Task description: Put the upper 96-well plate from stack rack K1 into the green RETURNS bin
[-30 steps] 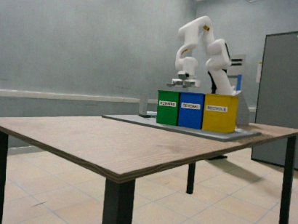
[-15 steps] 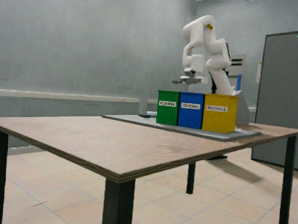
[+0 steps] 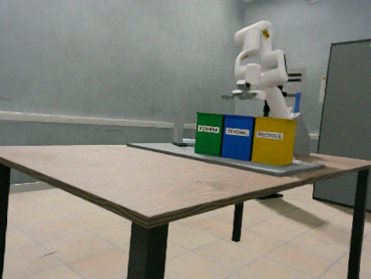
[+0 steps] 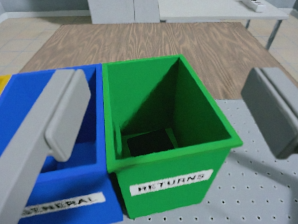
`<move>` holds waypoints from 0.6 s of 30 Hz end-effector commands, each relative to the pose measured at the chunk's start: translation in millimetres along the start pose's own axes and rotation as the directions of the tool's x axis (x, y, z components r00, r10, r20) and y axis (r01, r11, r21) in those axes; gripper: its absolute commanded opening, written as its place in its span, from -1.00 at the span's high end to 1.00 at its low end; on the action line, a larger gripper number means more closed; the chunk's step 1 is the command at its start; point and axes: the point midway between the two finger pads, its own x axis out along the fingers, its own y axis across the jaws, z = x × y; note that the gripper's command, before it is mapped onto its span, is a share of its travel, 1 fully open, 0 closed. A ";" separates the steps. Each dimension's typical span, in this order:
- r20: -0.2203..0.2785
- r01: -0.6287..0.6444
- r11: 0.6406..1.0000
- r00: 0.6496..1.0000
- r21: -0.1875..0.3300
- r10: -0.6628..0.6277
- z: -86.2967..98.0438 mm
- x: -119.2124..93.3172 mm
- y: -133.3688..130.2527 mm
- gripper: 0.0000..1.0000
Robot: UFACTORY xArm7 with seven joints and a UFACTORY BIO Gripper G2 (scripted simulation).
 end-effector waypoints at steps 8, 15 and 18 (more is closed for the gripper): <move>-0.001 -0.001 1.000 1.000 0.000 0.001 19.7 -28.7 -0.2 0.64; -0.001 -0.001 1.000 1.000 0.000 0.001 19.7 -28.7 -0.2 0.64; -0.001 -0.001 1.000 1.000 0.000 0.001 19.7 -28.7 -0.2 0.64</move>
